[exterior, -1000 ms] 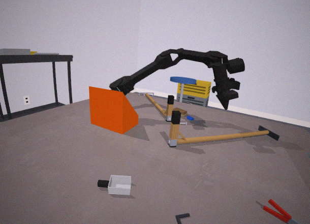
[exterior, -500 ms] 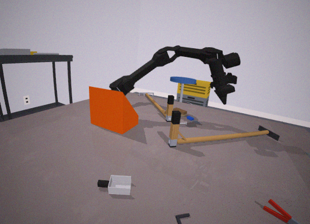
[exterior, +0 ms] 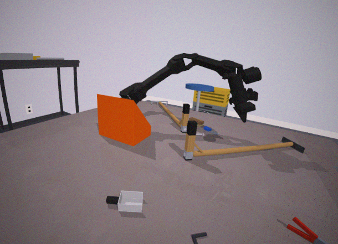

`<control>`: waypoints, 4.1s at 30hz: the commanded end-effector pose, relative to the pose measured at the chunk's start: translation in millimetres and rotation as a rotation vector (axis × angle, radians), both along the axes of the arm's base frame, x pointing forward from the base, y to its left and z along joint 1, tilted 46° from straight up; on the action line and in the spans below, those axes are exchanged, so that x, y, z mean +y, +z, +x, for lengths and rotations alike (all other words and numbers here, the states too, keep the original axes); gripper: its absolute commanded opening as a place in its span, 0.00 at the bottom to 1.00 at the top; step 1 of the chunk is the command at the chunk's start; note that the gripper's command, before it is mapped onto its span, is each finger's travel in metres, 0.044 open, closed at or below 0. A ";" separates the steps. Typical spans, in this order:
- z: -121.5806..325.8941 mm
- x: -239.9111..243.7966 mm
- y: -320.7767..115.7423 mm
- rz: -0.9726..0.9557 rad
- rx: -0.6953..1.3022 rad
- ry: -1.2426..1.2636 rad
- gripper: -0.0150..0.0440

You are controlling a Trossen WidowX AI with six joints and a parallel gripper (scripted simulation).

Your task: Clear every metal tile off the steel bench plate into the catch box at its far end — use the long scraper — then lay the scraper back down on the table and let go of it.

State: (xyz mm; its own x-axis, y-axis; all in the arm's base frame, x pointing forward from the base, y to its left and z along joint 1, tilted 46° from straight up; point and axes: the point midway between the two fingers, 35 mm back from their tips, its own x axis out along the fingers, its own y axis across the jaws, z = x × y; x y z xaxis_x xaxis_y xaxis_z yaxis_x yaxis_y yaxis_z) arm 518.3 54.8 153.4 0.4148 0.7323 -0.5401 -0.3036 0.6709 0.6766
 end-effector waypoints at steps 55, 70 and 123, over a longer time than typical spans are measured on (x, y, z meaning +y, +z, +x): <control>4.9 79.2 -80.1 0.014 0.003 -0.022 0.25; 15.4 71.6 -87.2 0.012 0.003 -0.022 0.25; 47.8 42.2 -115.7 0.009 0.002 -0.021 0.25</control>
